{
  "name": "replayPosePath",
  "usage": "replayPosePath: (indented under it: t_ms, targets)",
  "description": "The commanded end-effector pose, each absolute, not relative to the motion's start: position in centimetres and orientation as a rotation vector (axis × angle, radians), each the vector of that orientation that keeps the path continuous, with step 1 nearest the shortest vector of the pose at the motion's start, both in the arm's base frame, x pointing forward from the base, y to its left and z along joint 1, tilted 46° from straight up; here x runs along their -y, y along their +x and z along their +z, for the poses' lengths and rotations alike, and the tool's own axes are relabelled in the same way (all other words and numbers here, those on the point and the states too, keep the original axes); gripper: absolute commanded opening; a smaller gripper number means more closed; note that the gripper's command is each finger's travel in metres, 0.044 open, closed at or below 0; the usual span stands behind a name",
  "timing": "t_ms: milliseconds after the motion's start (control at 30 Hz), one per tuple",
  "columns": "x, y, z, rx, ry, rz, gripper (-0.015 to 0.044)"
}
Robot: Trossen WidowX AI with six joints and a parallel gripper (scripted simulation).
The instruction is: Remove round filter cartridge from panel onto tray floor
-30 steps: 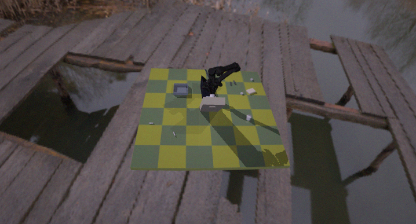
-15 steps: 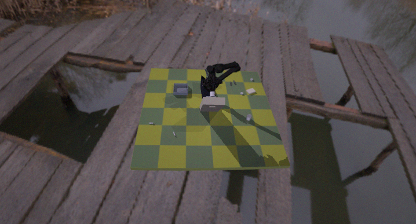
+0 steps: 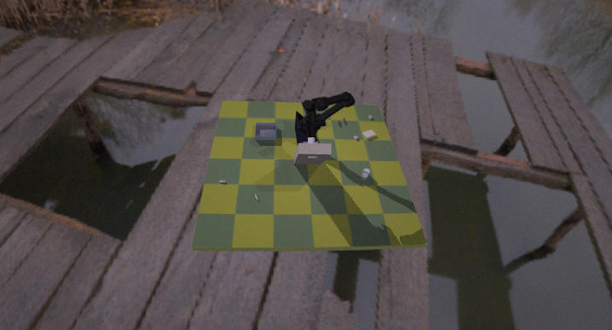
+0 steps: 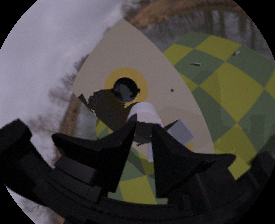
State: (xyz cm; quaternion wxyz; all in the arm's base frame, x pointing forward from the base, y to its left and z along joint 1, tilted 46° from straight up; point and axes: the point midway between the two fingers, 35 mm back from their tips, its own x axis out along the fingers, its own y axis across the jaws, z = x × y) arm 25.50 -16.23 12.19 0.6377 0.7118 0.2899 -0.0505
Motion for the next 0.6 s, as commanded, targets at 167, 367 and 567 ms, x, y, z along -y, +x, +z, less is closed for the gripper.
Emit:
replayPosePath:
  t_ms: [167, 367, 567]
  targets:
    - [14.3, 24.2, 10.7, -0.651, 1.612, -0.109, 0.0]
    - [14.7, 24.5, 10.8, -0.663, 1.627, -0.116, 0.0106]
    - [14.7, 24.5, 10.8, -0.663, 1.627, -0.116, 0.0106]
